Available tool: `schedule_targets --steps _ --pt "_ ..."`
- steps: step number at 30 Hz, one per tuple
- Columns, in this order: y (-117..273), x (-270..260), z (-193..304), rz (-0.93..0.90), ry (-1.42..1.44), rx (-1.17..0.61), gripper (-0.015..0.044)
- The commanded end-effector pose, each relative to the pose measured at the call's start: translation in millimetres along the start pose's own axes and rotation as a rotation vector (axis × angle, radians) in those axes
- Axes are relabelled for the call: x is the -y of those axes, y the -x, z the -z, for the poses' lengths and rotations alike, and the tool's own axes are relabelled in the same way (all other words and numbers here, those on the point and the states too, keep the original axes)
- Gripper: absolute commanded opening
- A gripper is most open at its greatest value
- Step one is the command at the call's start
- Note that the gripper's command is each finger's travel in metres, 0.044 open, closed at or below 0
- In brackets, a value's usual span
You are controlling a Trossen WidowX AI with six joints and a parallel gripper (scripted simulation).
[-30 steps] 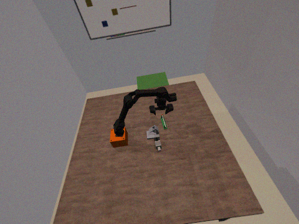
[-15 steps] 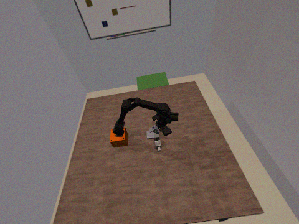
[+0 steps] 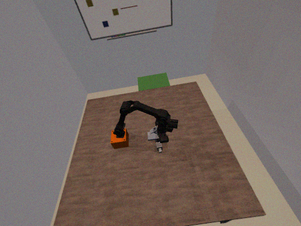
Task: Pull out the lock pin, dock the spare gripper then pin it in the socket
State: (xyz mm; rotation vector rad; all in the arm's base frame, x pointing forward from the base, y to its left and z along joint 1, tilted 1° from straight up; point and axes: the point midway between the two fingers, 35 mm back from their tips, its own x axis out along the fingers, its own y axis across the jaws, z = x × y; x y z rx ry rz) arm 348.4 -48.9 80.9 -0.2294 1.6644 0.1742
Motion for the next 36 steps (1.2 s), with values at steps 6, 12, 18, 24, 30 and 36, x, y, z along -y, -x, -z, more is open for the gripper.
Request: schedule_targets --steps 6,12,18,24,30,36 --pt "-56.6 -0.5 -4.3 -0.001 -0.005 -0.019 0.0" --pt "-61.6 -0.5 -5.2 -0.001 -0.005 -0.019 0.0" --pt "-71.4 -0.5 -6.6 -0.001 -0.005 -0.019 0.0" --pt "-74.8 -0.5 -9.8 -0.001 -0.005 -0.019 0.0" --pt "-74.7 -0.5 -13.6 -0.001 -0.005 -0.019 0.0" --pt "-74.5 -0.5 -16.9 -0.001 -0.005 -0.019 0.0"
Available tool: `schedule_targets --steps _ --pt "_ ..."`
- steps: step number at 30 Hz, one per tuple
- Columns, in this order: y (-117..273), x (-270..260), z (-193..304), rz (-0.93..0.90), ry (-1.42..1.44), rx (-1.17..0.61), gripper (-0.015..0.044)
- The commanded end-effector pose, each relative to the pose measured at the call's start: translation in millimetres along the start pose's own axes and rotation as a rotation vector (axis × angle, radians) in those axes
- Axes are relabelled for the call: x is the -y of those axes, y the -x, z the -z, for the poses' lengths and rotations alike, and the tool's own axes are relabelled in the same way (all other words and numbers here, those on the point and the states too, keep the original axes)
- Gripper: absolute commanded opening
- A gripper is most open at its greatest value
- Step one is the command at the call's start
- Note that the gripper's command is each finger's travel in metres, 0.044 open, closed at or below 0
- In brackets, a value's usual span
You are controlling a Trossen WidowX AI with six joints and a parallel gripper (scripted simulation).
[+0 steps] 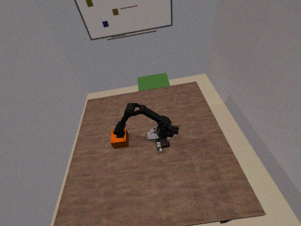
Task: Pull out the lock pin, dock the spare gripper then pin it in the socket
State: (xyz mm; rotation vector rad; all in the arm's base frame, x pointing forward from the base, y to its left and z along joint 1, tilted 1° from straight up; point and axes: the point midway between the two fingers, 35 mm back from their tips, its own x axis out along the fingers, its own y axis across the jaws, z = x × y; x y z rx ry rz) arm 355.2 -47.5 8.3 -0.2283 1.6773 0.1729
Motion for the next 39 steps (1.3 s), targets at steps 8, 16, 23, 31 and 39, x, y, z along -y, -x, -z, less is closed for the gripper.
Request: schedule_targets --steps 8,16,23,31,39 --pt "-2.8 0.6 -6.2 0.0 -0.003 -0.006 0.0" --pt "-2.7 0.6 -9.6 0.0 -0.003 -0.005 0.0" --pt "-2.9 0.6 -12.3 0.0 -0.003 -0.005 0.0" --pt "-3.2 0.6 -15.4 0.0 -0.003 -0.005 0.0" --pt "-3.7 0.6 -18.3 0.0 -0.003 -0.005 0.0"
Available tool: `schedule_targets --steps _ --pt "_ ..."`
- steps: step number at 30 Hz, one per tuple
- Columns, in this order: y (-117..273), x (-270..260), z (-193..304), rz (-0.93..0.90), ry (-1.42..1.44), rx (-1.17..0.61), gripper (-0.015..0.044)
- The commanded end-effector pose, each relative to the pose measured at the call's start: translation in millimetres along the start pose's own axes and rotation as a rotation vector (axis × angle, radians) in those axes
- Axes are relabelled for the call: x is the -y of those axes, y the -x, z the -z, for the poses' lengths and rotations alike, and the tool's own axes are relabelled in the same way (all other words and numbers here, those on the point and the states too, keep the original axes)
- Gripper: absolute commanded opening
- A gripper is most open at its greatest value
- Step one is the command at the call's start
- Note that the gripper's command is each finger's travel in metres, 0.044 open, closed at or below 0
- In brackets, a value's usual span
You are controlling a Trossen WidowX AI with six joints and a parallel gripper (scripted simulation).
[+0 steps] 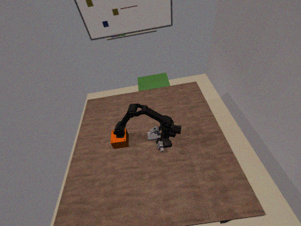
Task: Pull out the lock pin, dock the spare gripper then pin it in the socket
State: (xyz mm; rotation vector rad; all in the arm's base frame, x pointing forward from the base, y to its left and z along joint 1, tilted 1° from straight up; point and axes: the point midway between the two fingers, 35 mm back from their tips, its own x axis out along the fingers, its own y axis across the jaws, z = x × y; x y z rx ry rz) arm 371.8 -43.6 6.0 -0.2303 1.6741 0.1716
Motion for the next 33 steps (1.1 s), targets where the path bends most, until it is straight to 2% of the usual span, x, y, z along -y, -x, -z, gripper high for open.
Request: schedule_targets --steps 1,33 --pt "-3.4 0.3 -1.4 -0.002 -0.004 -0.008 0.0" --pt "-6.9 0.3 -12.2 -0.002 -0.004 -0.007 0.0"
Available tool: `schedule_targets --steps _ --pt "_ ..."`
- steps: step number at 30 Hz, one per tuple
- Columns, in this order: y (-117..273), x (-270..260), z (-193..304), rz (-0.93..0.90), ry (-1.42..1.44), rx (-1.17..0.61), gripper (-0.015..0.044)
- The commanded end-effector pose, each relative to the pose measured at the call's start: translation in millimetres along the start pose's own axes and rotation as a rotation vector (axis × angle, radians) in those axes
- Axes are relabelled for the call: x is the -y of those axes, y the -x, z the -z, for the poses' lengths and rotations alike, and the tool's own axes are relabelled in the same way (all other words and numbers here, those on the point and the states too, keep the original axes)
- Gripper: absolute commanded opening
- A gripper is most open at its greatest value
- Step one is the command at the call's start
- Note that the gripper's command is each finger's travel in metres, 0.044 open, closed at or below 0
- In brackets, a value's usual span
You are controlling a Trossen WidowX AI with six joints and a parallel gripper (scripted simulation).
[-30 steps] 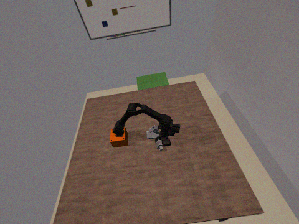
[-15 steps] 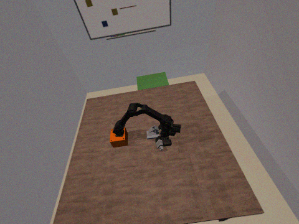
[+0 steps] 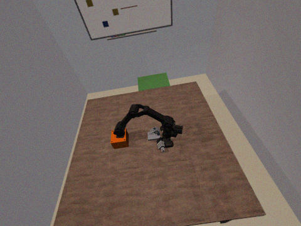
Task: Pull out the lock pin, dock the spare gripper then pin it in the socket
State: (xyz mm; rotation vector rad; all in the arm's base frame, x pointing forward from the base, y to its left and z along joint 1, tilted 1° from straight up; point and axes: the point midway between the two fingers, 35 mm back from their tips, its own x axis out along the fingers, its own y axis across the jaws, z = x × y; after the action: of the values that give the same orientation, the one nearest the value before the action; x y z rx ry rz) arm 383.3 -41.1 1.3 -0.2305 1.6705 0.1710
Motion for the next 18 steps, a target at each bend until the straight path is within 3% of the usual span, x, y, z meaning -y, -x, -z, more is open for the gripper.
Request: schedule_targets --steps 1,18 --pt "-3.7 -0.1 -0.3 -0.003 -0.004 -0.01 0.0" --pt "-6.5 -0.1 -5.4 -0.003 -0.004 -0.01 0.0"
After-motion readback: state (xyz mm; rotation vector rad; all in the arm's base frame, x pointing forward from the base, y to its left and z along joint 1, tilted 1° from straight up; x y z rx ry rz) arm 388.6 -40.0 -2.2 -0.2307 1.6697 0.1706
